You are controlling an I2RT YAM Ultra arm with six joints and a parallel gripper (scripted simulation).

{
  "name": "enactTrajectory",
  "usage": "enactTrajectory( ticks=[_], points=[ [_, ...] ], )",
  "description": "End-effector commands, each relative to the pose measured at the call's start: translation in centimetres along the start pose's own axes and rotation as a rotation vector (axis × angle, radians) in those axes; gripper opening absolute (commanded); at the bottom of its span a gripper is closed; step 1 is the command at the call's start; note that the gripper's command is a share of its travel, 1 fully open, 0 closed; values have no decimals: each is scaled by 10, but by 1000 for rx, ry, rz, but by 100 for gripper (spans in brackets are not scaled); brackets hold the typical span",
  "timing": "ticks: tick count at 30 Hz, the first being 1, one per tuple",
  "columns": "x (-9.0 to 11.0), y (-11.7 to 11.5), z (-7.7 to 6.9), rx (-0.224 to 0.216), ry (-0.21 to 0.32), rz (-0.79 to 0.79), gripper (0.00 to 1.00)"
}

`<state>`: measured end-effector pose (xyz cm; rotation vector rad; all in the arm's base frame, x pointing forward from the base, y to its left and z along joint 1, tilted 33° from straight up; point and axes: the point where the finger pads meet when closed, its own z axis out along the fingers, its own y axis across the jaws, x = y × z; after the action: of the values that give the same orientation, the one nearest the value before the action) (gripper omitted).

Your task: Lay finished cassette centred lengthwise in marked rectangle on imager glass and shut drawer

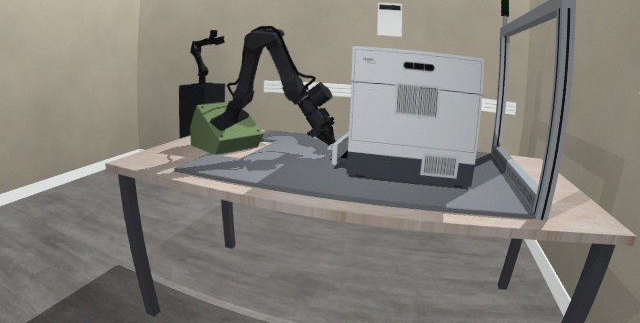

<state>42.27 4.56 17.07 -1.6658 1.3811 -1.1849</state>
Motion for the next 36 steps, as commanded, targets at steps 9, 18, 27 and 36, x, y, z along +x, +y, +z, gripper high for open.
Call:
enactTrajectory(
  ticks=[9, 18, 27, 36],
  points=[
    [-2, -1, 9, 115, -13, -7, 0],
    [1, -30, 16, 157, -8, 5, 0],
    [-1, -32, 22, 137, -12, 0, 0],
    [0, -42, 29, 140, -12, 1, 0]
  ],
)
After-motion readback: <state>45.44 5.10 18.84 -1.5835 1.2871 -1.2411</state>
